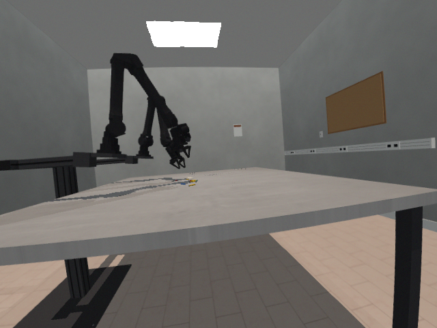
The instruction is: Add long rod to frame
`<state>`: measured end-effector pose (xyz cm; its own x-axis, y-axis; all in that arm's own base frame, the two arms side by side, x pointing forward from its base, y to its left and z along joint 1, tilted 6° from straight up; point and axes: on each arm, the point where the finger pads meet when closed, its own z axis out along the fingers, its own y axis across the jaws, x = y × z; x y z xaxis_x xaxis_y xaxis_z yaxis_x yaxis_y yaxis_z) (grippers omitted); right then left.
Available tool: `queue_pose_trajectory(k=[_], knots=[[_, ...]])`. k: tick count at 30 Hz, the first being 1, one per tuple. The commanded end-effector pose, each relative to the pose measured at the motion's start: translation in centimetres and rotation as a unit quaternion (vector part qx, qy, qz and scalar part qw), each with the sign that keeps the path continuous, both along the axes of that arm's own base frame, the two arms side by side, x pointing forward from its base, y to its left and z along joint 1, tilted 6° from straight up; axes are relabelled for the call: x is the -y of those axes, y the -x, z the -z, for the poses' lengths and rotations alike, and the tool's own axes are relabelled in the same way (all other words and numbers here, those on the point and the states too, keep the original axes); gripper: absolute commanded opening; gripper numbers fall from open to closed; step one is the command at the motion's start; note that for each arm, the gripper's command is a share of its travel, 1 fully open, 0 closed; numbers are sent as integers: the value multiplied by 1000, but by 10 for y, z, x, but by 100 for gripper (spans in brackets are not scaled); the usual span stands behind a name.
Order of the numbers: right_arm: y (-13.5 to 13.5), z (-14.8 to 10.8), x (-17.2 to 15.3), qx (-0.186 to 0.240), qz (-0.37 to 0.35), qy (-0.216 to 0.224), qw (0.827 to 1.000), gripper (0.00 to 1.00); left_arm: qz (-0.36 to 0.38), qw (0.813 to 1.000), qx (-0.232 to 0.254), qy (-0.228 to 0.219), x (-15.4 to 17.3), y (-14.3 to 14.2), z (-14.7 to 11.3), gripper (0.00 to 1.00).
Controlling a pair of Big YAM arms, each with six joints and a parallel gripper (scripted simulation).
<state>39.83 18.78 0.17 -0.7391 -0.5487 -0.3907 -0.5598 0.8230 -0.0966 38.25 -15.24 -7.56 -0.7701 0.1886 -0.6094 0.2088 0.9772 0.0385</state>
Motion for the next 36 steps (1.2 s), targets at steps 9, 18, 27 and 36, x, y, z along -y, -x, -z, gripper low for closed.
queue_pose_trajectory(k=[9,18,27,36], knots=[[-58,59,-21,116,71,-92,986,100,142,989,37,-3,13,58,2,100],[-65,61,-26,137,65,-99,983,100,138,990,42,3,16,52,-1,100],[-65,60,-26,137,65,-100,983,100,136,990,36,1,14,53,1,100],[-20,12,-35,167,25,-122,978,100,89,996,24,1,-6,7,3,100]])
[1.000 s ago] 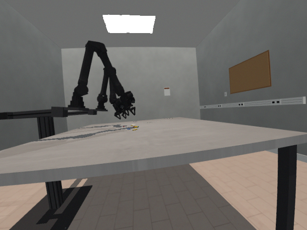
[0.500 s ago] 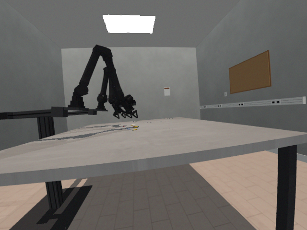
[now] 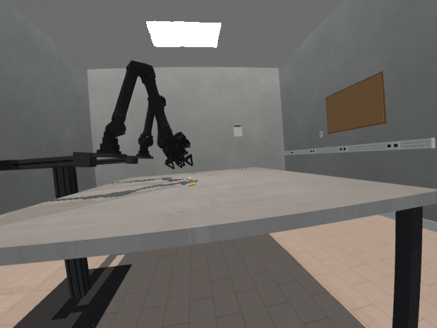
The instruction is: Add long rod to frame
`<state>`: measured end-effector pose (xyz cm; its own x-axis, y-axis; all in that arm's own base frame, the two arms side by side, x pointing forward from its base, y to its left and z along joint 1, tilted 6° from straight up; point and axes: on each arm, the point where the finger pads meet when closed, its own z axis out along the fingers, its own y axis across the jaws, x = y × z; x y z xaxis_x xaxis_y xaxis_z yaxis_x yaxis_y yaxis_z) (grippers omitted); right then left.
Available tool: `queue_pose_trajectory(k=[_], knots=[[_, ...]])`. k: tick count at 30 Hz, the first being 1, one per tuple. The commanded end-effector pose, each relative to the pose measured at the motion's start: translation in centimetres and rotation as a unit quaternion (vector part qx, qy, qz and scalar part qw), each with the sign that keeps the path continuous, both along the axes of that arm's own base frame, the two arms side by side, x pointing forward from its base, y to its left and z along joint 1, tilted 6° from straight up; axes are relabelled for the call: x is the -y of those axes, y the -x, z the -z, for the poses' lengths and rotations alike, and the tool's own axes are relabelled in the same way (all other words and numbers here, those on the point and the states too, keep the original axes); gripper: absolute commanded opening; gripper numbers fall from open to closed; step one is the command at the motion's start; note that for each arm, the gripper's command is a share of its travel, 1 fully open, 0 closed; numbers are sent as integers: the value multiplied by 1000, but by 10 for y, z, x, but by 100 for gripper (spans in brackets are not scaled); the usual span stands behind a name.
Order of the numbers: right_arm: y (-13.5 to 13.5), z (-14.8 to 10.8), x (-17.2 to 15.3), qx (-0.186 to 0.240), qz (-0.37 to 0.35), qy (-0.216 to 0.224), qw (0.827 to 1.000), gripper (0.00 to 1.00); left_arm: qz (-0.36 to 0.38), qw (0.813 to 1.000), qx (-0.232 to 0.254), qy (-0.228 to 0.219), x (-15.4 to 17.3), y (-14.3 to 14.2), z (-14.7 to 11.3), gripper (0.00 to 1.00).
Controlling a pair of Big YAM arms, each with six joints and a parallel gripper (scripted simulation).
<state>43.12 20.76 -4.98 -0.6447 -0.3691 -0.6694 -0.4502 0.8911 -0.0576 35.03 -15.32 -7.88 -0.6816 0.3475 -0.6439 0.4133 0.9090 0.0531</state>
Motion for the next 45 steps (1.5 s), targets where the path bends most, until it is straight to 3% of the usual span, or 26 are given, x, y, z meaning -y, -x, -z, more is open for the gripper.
queue_pose_trajectory(k=[1,7,9,14,16,20,32,39,41,43,45], knots=[[26,-49,-15,42,-33,-18,998,100,-27,1000,0,3,-9,-32,-1,100],[95,-107,-17,72,-71,-43,994,100,-55,998,5,10,-18,-62,-8,100],[95,-107,-17,72,-71,-43,994,100,-55,998,5,10,-18,-62,-8,100],[134,-147,-19,101,-94,-65,988,100,-50,999,12,11,-14,-68,-14,100],[138,-170,-25,120,-101,-76,985,100,-51,999,12,11,-14,-68,-14,100],[159,-194,-27,137,-116,-87,980,100,-51,999,12,11,-14,-69,-14,100],[180,-232,-31,165,-132,-104,972,100,-51,999,12,11,-14,-69,-14,100],[177,-228,-30,161,-128,-99,973,100,-48,999,14,9,-14,-65,-13,100],[176,-228,-31,164,-128,-101,973,100,-38,999,5,-6,-16,-66,-6,77],[176,-228,-31,164,-128,-101,973,100,-38,999,5,-6,-16,-66,-6,77],[180,-206,-25,158,-130,-89,975,100,-20,999,-8,-28,-17,-66,2,55]])
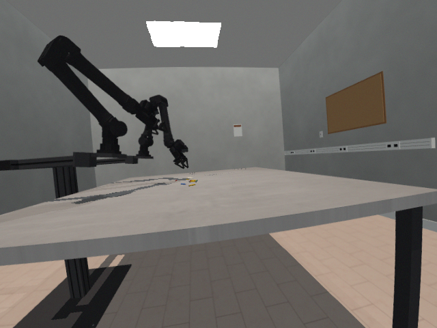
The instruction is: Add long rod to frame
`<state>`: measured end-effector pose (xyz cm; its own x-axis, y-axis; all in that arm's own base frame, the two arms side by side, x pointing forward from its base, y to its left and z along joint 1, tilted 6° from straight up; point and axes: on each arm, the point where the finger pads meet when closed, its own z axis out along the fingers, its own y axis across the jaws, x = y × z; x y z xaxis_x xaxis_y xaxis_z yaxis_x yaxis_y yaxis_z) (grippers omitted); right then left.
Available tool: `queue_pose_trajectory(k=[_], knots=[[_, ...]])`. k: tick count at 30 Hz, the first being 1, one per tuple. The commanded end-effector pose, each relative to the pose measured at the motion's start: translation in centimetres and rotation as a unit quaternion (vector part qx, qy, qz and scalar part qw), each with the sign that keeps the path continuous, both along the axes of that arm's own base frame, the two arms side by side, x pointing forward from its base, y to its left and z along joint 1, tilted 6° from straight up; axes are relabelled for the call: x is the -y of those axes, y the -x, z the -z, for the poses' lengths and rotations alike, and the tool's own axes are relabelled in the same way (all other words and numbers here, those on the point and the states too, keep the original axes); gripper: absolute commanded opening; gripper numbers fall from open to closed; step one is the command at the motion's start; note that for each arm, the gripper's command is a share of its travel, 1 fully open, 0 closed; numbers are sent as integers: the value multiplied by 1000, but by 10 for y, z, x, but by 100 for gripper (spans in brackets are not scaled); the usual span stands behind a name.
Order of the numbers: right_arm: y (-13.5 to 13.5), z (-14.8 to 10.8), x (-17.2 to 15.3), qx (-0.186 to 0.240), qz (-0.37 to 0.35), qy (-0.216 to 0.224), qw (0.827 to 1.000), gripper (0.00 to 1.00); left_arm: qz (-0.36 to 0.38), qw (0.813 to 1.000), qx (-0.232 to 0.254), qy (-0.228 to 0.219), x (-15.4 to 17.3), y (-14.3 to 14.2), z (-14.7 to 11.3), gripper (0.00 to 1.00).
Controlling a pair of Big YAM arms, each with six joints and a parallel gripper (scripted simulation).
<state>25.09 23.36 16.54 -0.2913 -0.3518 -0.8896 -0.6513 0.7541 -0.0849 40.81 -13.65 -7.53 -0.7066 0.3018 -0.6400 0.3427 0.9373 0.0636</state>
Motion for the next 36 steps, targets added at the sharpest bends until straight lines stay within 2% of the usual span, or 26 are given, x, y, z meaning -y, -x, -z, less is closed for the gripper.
queue_pose_trajectory(k=[1,2,3,6,8,9,13,15,16,20,26,27,32,33,36], knots=[[-1,15,3,-3,4,2,1000,100,30,999,-19,-36,-2,-9,10,43],[-4,19,3,-2,6,2,1000,100,45,997,-34,-53,-3,-10,16,32],[-5,24,2,1,3,4,1000,100,62,994,-52,-72,-4,-11,23,30],[-8,42,1,1,2,5,1000,100,103,982,-106,-114,-5,-14,41,30],[-14,41,-5,9,1,-3,1000,100,128,973,-137,-135,-5,-14,49,30],[-9,56,0,2,1,4,1000,100,142,968,-152,-144,-4,-14,53,30],[-8,76,3,-1,1,7,1000,100,186,943,-214,-174,-8,-15,65,30],[-8,76,3,-1,1,7,1000,100,186,943,-214,-174,-8,-15,65,30],[-15,65,-4,8,0,-3,1000,100,195,938,-223,-179,-6,-14,67,30],[-15,71,-3,6,0,-2,1000,100,207,927,-251,-186,-8,-14,70,30],[-14,67,-3,9,0,-5,1000,100,202,931,-244,-183,-6,-25,63,30],[-14,67,-3,9,0,-5,1000,100,203,928,-254,-184,-8,-21,73,30],[-14,67,-3,9,0,-5,1000,100,202,929,-249,-183,-7,-25,78,30],[-14,67,-3,9,0,-5,1000,100,203,933,-235,-182,-3,-32,71,30],[-11,71,-4,2,-2,-4,1000,100,204,930,-244,-183,-5,-28,84,30]])
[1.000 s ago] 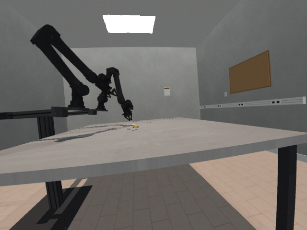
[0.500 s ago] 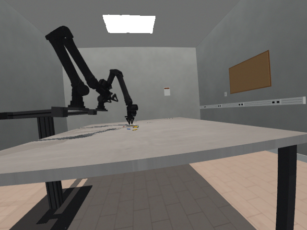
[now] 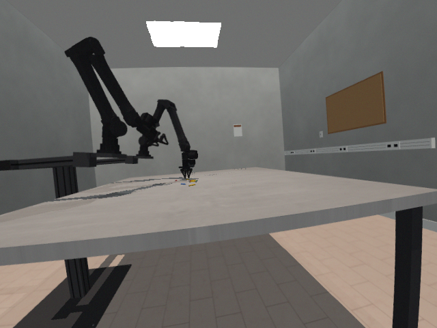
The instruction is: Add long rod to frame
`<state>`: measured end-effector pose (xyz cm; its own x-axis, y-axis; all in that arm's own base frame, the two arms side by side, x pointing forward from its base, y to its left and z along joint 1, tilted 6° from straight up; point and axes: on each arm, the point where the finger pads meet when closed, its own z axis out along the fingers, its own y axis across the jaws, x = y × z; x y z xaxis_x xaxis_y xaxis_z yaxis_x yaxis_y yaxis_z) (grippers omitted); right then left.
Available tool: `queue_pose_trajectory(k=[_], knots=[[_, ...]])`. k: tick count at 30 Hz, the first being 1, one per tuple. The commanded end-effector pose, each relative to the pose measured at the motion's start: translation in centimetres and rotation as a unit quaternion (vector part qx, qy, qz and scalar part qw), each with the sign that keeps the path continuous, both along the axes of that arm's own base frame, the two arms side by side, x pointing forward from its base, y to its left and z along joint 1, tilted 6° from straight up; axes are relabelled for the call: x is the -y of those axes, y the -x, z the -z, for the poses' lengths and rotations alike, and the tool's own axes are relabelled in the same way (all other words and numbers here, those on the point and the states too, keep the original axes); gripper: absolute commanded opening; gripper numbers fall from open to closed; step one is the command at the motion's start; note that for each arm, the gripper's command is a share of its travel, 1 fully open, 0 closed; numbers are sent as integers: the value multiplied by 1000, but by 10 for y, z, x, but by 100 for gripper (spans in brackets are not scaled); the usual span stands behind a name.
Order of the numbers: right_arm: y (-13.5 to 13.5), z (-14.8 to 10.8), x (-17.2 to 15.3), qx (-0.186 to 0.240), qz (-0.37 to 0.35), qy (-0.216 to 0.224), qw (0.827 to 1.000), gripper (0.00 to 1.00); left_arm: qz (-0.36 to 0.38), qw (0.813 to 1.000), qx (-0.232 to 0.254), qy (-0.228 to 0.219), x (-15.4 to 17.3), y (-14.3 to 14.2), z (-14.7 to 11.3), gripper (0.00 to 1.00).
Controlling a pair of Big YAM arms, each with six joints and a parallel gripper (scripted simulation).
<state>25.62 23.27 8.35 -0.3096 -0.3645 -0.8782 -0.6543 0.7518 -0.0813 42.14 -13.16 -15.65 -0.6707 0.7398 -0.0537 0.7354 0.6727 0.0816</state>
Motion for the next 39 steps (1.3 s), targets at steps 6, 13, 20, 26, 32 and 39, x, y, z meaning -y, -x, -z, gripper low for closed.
queue_pose_trajectory(k=[6,13,20,26,32,39], knots=[[-6,-11,-5,12,-1,-11,1000,100,1,1000,22,6,1,-20,1,30],[-6,-11,-5,12,-1,-11,1000,100,1,1000,11,3,-1,-9,10,30],[-6,-11,-5,12,-1,-11,1000,100,1,1000,16,5,2,-8,5,30],[-6,-11,-5,12,-1,-11,1000,100,1,1000,16,5,1,-3,5,17],[-6,-11,-5,12,-1,-11,1000,100,1,1000,17,5,2,-7,5,13],[-6,-11,-5,12,-1,-11,1000,100,1,1000,12,3,1,-4,6,5]])
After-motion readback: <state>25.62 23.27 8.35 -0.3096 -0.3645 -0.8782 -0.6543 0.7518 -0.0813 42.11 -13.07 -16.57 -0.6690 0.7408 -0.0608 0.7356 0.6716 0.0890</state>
